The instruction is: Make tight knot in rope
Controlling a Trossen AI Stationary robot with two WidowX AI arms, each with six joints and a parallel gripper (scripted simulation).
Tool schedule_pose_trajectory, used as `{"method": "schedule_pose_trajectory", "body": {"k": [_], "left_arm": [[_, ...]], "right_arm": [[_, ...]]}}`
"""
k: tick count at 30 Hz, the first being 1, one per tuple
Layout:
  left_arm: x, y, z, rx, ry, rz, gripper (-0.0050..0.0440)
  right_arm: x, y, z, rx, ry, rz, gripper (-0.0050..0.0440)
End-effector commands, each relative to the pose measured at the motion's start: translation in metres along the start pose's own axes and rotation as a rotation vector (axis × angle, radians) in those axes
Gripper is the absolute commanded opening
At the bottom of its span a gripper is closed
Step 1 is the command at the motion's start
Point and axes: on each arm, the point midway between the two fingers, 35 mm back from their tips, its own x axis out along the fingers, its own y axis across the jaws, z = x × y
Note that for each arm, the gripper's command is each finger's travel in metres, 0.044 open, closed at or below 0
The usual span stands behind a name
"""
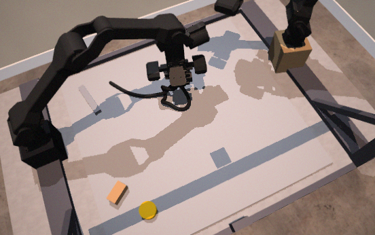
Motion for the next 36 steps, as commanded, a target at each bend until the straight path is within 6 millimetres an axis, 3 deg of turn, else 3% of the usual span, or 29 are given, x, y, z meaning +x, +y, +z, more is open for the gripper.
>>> {"method": "schedule_pose_trajectory", "body": {"k": [1,19,36], "left_arm": [[-0.002,0.005,-0.002,0.004,0.007,0.020,0.0035],[0.022,0.005,-0.002,0.004,0.007,0.020,0.0035],[0.022,0.005,-0.002,0.004,0.007,0.020,0.0035]], "right_arm": [[-0.004,0.001,0.000,-0.005,-0.014,0.011,0.0100],[-0.004,0.001,0.000,-0.005,-0.014,0.011,0.0100],[-0.004,0.001,0.000,-0.005,-0.014,0.011,0.0100]]}}
